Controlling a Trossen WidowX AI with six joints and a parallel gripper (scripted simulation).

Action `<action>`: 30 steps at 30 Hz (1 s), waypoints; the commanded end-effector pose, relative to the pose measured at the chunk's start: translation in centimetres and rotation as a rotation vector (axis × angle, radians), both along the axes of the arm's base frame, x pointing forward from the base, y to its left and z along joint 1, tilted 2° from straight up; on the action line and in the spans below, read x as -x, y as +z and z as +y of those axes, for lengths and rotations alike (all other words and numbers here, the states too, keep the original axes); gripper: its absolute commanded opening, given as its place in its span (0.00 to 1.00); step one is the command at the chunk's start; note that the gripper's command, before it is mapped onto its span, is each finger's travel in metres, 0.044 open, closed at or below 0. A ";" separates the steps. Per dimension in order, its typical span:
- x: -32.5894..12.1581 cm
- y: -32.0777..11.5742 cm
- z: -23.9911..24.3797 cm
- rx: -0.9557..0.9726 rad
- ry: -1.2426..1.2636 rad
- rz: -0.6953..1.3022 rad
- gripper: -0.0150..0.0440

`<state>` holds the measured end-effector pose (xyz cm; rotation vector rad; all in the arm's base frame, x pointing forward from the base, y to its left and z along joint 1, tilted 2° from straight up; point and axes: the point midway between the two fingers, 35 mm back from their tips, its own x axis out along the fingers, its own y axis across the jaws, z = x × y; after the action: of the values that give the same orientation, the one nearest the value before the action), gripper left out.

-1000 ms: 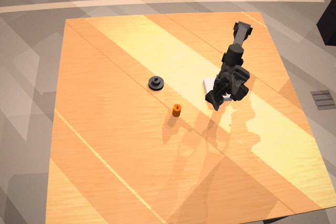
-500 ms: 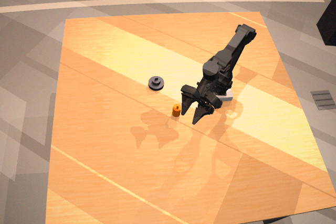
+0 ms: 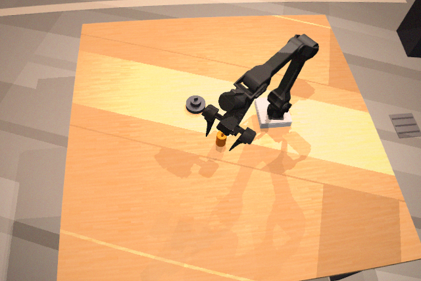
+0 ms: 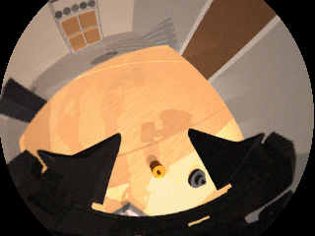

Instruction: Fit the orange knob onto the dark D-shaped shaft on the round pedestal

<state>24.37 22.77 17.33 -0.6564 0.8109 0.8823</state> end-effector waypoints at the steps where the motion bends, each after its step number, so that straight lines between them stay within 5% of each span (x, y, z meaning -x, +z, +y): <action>1: 0.4 -4.5 -6.9 0.134 -0.641 0.424 1.00; 6: 1.4 -5.3 -10.1 0.212 -0.966 0.576 1.00; 23: 1.4 -5.3 -9.9 0.212 -0.966 0.576 1.00; 30: 1.4 -8.8 -10.0 0.212 -0.966 0.576 1.00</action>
<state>23.11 13.00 10.07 -0.1072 1.5573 0.0886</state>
